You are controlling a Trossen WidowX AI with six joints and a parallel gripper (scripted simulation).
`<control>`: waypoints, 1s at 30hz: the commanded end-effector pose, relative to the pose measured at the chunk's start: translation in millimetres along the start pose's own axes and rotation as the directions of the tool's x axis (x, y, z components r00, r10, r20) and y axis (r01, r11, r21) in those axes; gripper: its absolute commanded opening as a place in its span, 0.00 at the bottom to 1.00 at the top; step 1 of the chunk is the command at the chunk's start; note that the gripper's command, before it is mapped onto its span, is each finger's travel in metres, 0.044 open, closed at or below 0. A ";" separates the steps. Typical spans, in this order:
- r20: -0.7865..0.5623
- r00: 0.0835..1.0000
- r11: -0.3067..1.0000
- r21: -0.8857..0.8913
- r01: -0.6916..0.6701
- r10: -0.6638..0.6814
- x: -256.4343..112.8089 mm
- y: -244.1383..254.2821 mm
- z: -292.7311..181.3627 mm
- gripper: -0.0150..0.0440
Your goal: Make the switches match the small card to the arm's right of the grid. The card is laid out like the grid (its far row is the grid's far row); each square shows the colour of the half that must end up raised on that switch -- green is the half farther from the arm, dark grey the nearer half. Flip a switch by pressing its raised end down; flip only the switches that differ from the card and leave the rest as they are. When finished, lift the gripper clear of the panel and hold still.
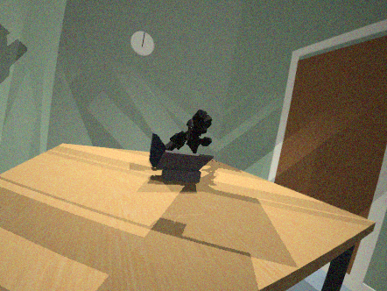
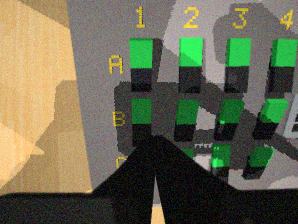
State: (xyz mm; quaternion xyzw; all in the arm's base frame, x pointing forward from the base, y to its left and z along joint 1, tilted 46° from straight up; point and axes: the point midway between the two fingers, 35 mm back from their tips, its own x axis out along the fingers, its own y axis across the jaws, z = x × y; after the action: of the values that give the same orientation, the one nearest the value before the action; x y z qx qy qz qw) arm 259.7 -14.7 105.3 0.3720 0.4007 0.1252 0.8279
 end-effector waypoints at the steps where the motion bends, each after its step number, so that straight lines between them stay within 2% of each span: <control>1: 0.026 1.000 1.000 -0.009 -0.009 0.009 -26.7 4.7 0.7 0.25; 6: 0.026 1.000 1.000 -0.010 -0.007 0.007 -27.9 -2.1 1.3 0.25; 12: 0.027 1.000 1.000 -0.011 -0.007 0.007 -27.8 -56.9 1.3 0.25; 15: 0.026 1.000 1.000 -0.011 -0.007 0.008 -25.9 -58.8 1.3 0.25; 19: 0.004 1.000 1.000 -0.012 -0.009 0.009 5.3 -58.1 3.1 0.25; 30: 0.004 1.000 1.000 -0.012 -0.010 0.010 17.3 -57.3 3.4 0.25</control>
State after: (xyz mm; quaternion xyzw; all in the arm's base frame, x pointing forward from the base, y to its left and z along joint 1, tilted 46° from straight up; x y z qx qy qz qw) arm 268.5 -50.2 60.9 0.3657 0.3912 0.1336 0.8339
